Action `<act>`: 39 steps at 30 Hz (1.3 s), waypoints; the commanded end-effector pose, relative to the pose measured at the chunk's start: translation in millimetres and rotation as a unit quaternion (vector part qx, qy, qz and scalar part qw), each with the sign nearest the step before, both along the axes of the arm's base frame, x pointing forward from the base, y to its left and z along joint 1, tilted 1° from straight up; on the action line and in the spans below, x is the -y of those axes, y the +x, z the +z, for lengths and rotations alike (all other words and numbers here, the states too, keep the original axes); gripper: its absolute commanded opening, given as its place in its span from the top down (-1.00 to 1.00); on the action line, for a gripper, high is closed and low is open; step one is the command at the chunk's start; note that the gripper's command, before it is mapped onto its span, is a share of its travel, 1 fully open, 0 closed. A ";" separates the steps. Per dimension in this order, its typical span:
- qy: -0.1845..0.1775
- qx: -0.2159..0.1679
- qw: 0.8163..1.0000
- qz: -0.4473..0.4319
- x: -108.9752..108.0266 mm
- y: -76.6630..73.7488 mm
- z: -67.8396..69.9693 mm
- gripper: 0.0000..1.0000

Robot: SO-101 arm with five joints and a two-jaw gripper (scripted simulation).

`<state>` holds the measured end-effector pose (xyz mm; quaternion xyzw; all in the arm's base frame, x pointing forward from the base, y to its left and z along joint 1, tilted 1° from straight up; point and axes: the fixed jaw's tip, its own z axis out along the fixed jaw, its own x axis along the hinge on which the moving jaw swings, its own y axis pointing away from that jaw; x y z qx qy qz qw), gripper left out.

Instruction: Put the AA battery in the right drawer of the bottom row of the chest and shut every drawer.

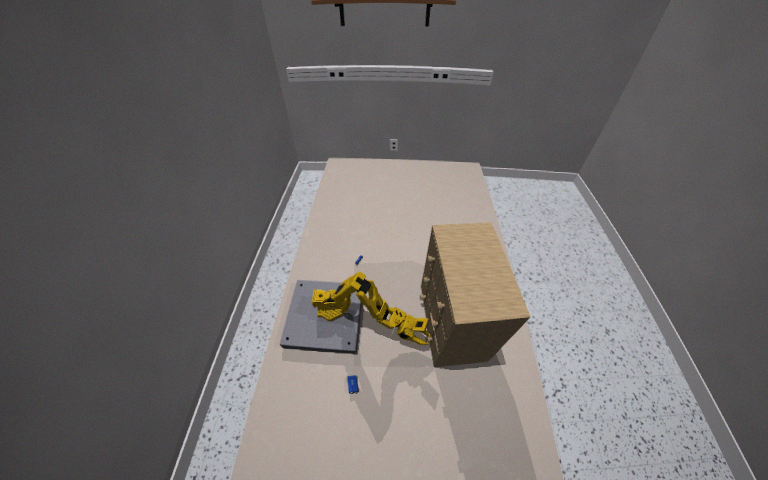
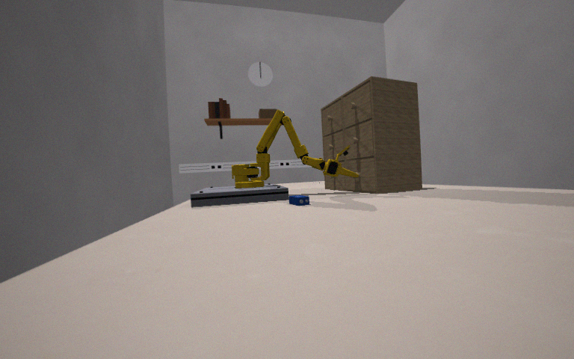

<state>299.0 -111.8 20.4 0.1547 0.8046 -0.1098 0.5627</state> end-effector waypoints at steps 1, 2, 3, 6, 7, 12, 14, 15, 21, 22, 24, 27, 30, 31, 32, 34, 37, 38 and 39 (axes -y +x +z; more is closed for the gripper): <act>-0.002 0.003 1.000 0.005 -2.1 2.5 1.5 1.00; -0.001 0.003 1.000 0.004 -1.8 2.1 1.5 1.00; -0.001 0.003 1.000 0.003 -1.5 1.7 1.6 1.00; 0.000 0.003 1.000 0.001 -0.5 0.5 1.6 1.00; 0.000 0.003 1.000 0.001 -0.5 0.5 1.6 1.00; 0.000 0.003 1.000 0.001 -0.5 0.5 1.6 0.98; 0.000 0.003 1.000 0.001 -0.5 0.5 1.6 0.95; 0.000 0.003 1.000 0.001 -0.5 0.5 1.6 0.94; 0.000 0.003 1.000 0.001 -0.5 0.5 1.6 0.84; 0.000 0.003 1.000 0.001 -0.5 0.5 1.6 0.83; 0.000 0.003 1.000 0.001 -0.5 0.5 1.6 0.79; 0.000 0.003 1.000 0.001 -0.5 0.5 1.6 0.76; 0.000 0.003 1.000 0.001 -0.5 0.5 1.6 0.74; 0.000 0.003 1.000 0.001 -0.5 0.5 1.6 0.72; 0.000 0.003 1.000 0.001 -0.5 0.5 1.6 0.71; 0.000 0.003 1.000 0.001 -0.5 0.5 1.6 0.69; 0.000 0.003 1.000 0.001 -0.5 0.5 1.6 0.65; 0.000 0.003 1.000 0.001 -0.5 0.5 1.6 0.64; 0.000 0.003 1.000 0.001 -0.5 0.5 1.6 0.62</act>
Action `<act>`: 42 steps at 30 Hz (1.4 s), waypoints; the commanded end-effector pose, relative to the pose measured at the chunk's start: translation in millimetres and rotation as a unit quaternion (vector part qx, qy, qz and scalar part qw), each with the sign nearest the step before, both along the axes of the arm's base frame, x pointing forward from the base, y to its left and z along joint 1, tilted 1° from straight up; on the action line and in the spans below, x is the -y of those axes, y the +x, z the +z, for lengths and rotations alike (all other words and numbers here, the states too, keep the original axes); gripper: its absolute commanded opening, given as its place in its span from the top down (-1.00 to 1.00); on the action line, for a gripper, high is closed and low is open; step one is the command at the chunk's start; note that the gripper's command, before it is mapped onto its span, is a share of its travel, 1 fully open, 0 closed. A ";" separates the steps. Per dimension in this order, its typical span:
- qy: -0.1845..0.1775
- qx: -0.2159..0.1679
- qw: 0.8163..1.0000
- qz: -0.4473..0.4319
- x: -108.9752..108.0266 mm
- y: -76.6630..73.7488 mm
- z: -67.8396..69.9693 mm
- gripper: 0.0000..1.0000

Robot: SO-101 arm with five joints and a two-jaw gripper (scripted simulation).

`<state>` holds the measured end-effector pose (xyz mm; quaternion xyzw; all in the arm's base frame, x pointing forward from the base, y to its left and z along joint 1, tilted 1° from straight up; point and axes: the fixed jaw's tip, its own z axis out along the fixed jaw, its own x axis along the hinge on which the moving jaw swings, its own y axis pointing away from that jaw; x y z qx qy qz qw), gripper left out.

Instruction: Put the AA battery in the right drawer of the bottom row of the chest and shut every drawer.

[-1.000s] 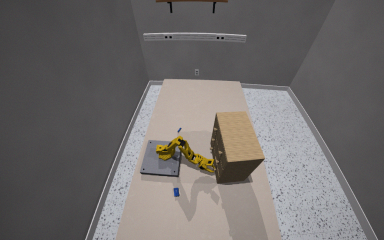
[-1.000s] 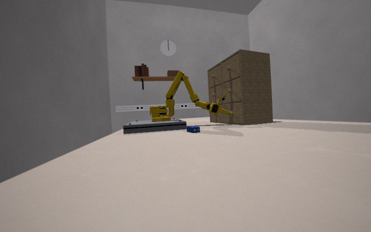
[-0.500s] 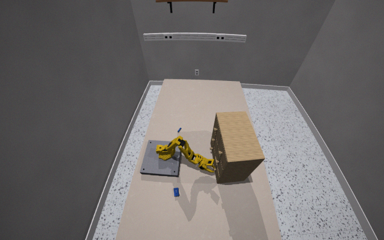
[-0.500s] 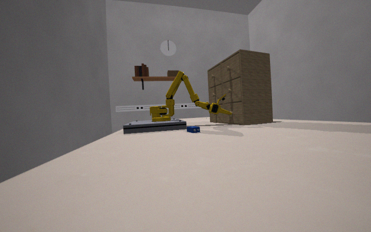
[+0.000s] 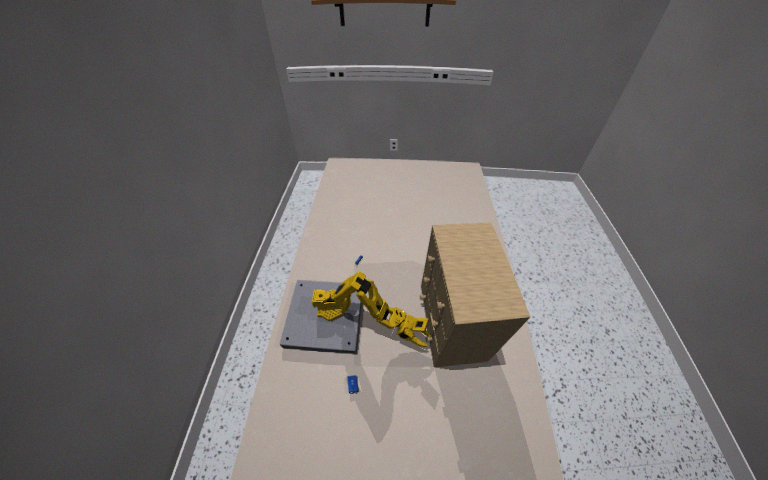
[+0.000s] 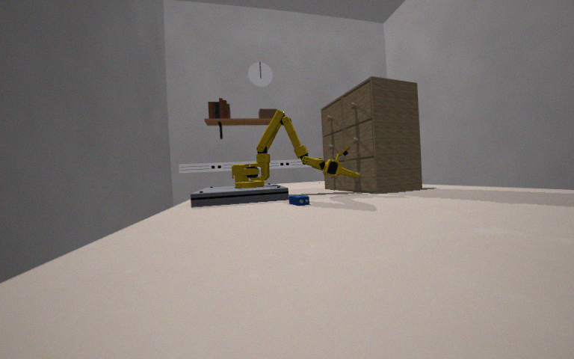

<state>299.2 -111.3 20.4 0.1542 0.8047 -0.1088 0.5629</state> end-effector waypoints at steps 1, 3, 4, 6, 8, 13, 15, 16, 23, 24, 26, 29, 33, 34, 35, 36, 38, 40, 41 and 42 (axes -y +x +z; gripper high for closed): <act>0.000 0.003 1.000 0.000 0.0 0.3 1.6 0.61; 0.000 0.003 1.000 0.000 0.0 0.3 1.6 0.59; 0.000 0.003 1.000 0.000 0.0 0.3 1.6 0.57; 0.000 0.003 1.000 0.000 0.0 0.3 1.6 0.57; -0.001 0.002 1.000 -0.003 0.7 -4.2 1.3 0.57; -0.003 0.002 1.000 -0.012 2.2 -15.6 0.7 0.57; -0.004 0.002 1.000 -0.015 2.6 -20.2 0.6 0.57; -0.005 0.002 1.000 -0.017 2.8 -22.5 0.6 0.57; -0.007 0.001 1.000 -0.026 3.5 -34.1 0.7 0.57; -0.007 0.001 1.000 -0.027 3.6 -36.5 0.7 0.57; -0.008 0.001 0.999 -0.031 3.7 -41.1 0.9 0.57; -0.009 0.001 0.999 -0.036 3.7 -48.2 1.4 0.57; -0.009 0.001 0.999 -0.037 3.7 -49.6 1.5 0.57; -0.009 0.001 0.999 -0.037 3.7 -49.6 1.5 0.57; -0.009 0.001 0.999 -0.037 3.7 -49.6 1.5 0.57; -0.009 0.001 0.999 -0.037 3.7 -49.6 1.5 0.57; -0.009 0.001 0.999 -0.037 3.7 -49.6 1.5 0.57; -0.009 0.001 0.999 -0.037 3.7 -49.6 1.5 0.57; -0.009 0.001 0.999 -0.037 3.9 -49.6 4.7 0.57; -0.009 0.001 0.999 -0.038 4.1 -49.8 7.9 0.57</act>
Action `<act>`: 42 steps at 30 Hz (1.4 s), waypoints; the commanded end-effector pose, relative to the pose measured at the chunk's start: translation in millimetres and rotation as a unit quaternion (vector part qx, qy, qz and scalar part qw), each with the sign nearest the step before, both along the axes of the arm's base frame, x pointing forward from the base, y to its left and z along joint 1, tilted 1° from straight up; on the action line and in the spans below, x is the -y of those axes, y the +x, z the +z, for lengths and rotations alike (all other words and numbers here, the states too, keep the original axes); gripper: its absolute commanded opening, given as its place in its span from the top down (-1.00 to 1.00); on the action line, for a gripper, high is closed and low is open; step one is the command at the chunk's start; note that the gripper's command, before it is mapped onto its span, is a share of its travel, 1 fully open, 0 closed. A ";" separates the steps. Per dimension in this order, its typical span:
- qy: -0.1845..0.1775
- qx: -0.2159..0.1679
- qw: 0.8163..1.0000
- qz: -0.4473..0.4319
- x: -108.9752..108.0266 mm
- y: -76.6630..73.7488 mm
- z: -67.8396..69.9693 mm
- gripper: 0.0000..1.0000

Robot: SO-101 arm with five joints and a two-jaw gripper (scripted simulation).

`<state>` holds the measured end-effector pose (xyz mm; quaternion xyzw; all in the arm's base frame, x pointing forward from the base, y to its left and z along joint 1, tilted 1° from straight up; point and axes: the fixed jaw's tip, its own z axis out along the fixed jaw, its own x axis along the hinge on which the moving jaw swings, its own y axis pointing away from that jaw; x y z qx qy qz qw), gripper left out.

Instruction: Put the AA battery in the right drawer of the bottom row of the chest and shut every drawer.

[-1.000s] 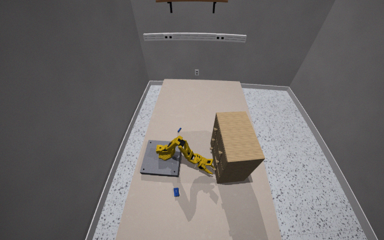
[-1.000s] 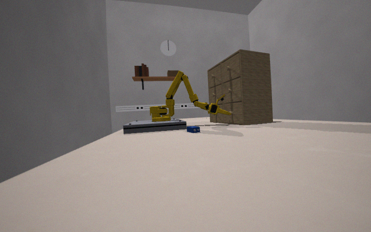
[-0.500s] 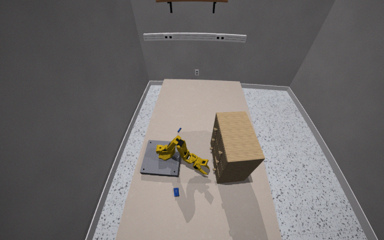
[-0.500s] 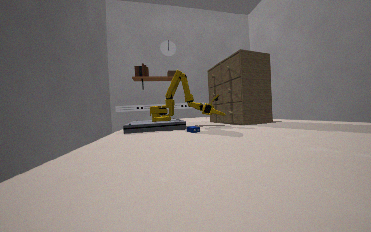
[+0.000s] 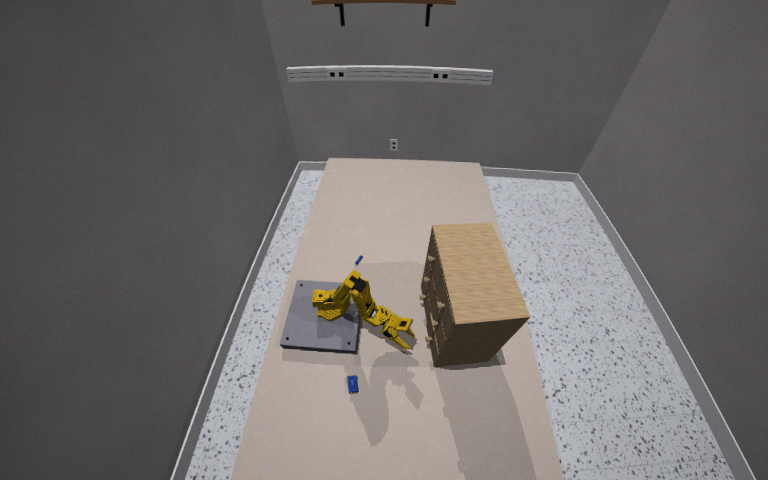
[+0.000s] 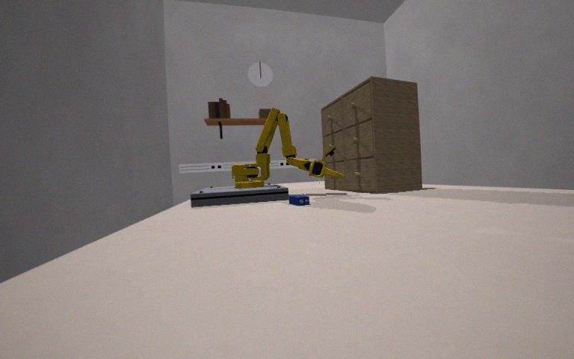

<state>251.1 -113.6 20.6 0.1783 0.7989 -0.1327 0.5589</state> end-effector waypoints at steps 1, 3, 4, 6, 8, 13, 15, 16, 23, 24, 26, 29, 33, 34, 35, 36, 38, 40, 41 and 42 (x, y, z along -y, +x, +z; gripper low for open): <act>-0.003 0.002 1.000 -0.004 2.0 -2.0 10.9 0.57; -0.002 0.003 1.000 -0.006 2.2 -2.8 17.1 0.57; -0.001 0.003 1.000 -0.006 2.2 -3.3 20.2 0.57; -0.001 0.004 1.000 -0.008 2.1 -4.6 26.0 0.57; 0.000 0.004 1.000 -0.009 1.9 -6.2 31.7 0.57; 0.002 0.005 1.000 -0.012 0.5 -11.6 44.4 0.57; 0.002 0.005 1.000 -0.012 0.5 -11.6 44.4 0.57; 0.003 0.005 1.000 -0.013 0.1 -12.9 46.7 0.57; 0.006 0.007 1.000 -0.017 -3.3 -23.1 60.5 0.57; 0.006 0.007 1.000 -0.017 -3.5 -23.7 61.1 0.57; 0.006 0.007 1.000 -0.017 -3.5 -23.7 61.1 0.57; 0.006 0.007 1.000 -0.017 -3.5 -23.7 61.1 0.57; 0.006 0.007 1.000 -0.015 -3.3 -20.7 59.7 0.57; 0.006 0.007 1.000 -0.012 -3.2 -17.7 58.0 0.57; 0.006 0.007 1.000 -0.010 -3.1 -14.8 56.2 0.57; 0.006 0.007 1.000 -0.008 -3.0 -11.8 54.2 0.57; 0.005 0.007 1.000 -0.003 -3.1 -6.1 49.6 0.57; 0.005 0.006 1.000 0.002 -3.4 -0.6 44.3 0.57; 0.005 0.006 1.000 0.005 -3.6 2.0 41.4 0.57; 0.005 0.006 1.000 0.007 -3.9 4.6 38.3 0.57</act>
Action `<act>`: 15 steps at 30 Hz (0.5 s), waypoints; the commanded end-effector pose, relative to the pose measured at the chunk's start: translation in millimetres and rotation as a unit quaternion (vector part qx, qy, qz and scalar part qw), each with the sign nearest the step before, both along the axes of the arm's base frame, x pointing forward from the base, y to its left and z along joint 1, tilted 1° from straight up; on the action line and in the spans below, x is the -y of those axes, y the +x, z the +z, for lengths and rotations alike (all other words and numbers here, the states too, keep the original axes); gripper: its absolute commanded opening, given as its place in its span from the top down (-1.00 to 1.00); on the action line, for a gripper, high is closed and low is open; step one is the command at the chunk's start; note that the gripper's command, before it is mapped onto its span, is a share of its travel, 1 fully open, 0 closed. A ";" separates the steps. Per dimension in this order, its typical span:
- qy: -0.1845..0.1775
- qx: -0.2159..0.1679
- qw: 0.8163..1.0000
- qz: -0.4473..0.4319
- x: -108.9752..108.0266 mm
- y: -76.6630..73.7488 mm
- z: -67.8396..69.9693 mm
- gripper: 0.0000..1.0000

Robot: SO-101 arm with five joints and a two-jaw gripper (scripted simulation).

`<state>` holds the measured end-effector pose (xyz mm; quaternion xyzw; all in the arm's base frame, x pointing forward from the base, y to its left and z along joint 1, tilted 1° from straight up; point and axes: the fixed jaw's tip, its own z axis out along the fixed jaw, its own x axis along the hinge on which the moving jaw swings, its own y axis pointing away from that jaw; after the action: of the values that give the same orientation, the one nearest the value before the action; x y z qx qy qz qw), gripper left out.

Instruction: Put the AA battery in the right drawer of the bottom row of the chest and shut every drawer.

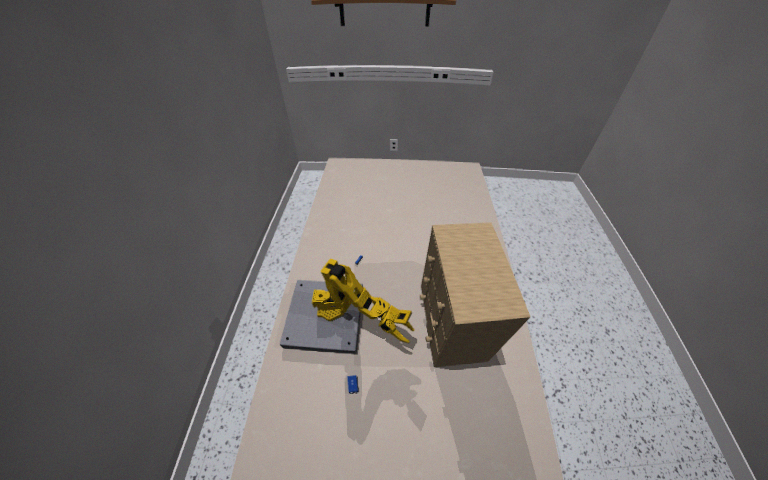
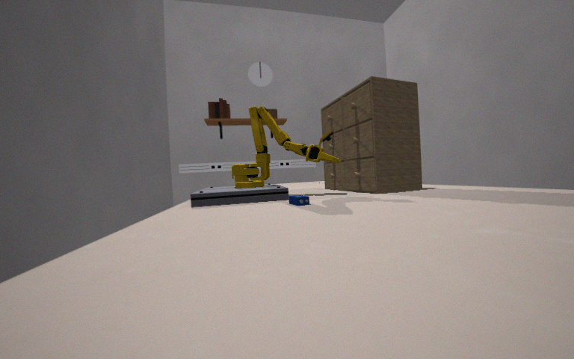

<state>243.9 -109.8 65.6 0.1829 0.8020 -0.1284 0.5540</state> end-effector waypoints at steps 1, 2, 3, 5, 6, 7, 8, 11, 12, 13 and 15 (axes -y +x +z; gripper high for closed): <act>-0.002 0.011 1.000 0.011 -0.6 14.2 -10.0 0.57; -0.002 0.011 1.000 0.013 -1.0 16.5 -13.4 0.57; -0.002 0.011 1.000 0.016 -1.5 18.7 -16.9 0.57; -0.002 0.011 1.000 0.020 -2.7 22.4 -23.8 0.57; -0.002 0.011 1.000 0.020 -2.7 22.4 -23.8 0.57; -0.002 0.011 1.000 0.020 -2.7 22.4 -23.8 0.57; -0.002 0.011 1.000 0.020 -2.7 22.4 -23.8 0.57; -0.002 0.011 1.000 0.020 -2.7 22.4 -23.8 0.57; -0.002 0.011 1.000 0.020 -2.7 22.4 -23.8 0.57; -0.002 0.011 1.000 0.020 -2.7 22.4 -23.8 0.57; -0.002 0.011 1.000 0.020 -2.7 22.4 -23.8 0.57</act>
<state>263.6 -108.6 40.8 0.1686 0.8022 -0.1198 0.5601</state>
